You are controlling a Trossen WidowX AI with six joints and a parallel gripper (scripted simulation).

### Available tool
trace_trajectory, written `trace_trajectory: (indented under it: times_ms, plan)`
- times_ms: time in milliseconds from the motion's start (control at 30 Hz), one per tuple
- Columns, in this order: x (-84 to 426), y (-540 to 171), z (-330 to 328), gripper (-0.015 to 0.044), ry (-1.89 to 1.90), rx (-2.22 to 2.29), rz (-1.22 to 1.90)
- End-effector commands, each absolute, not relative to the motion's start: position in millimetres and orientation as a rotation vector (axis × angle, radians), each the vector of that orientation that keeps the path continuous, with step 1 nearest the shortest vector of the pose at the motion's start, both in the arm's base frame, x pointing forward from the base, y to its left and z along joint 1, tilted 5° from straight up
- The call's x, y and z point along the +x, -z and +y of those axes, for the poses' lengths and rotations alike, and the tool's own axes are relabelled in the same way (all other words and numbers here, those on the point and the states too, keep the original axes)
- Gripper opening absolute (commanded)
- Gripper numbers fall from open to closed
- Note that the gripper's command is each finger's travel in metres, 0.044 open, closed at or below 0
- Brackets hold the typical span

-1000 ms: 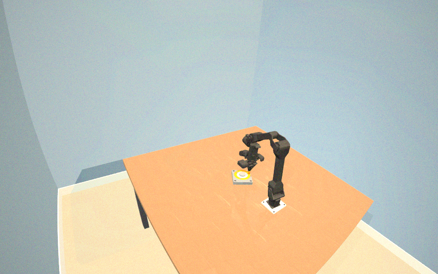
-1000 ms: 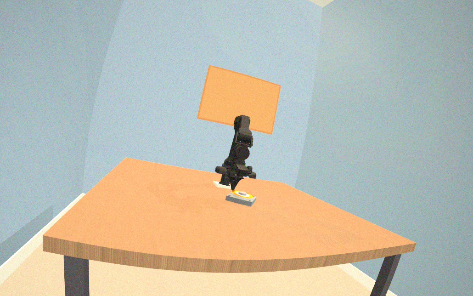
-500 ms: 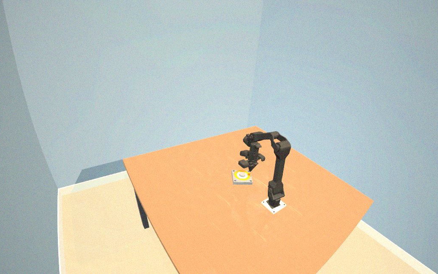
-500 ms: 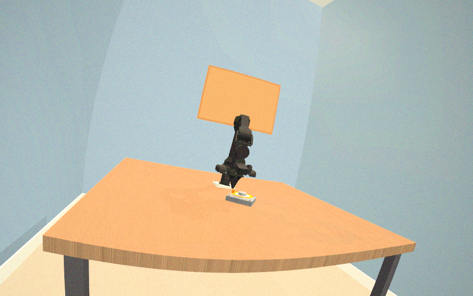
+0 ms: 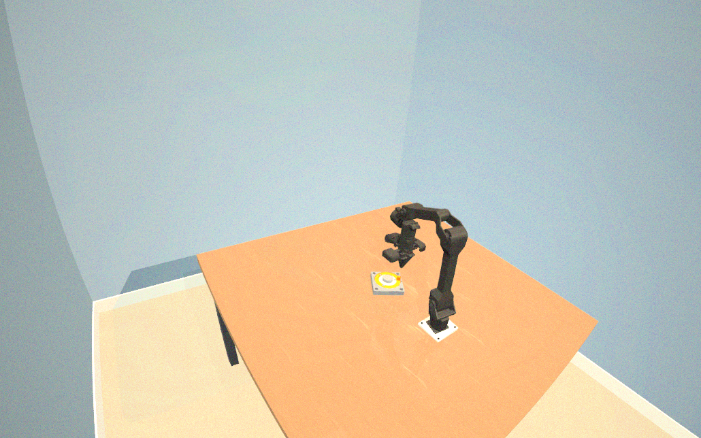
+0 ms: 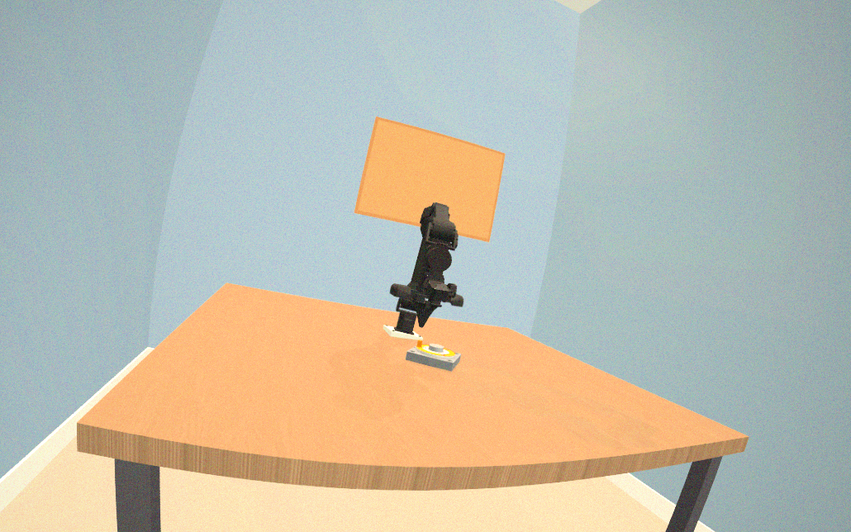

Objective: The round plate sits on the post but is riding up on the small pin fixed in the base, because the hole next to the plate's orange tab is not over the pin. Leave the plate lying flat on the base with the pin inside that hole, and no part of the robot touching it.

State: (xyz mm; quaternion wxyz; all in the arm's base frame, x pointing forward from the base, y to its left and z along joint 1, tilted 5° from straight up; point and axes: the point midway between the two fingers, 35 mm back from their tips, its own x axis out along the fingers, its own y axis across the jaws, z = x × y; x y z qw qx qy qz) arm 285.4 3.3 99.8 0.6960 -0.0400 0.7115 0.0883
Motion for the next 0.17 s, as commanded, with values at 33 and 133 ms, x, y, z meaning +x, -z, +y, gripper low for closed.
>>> trace_trajectory:
  times_ms: [33,133]
  plan:
    - [286.0,-99.3,3.3,0.0000,-0.197,-0.090,1.585]
    - [286.0,-99.3,3.3,0.0000,-0.197,-0.090,1.585]
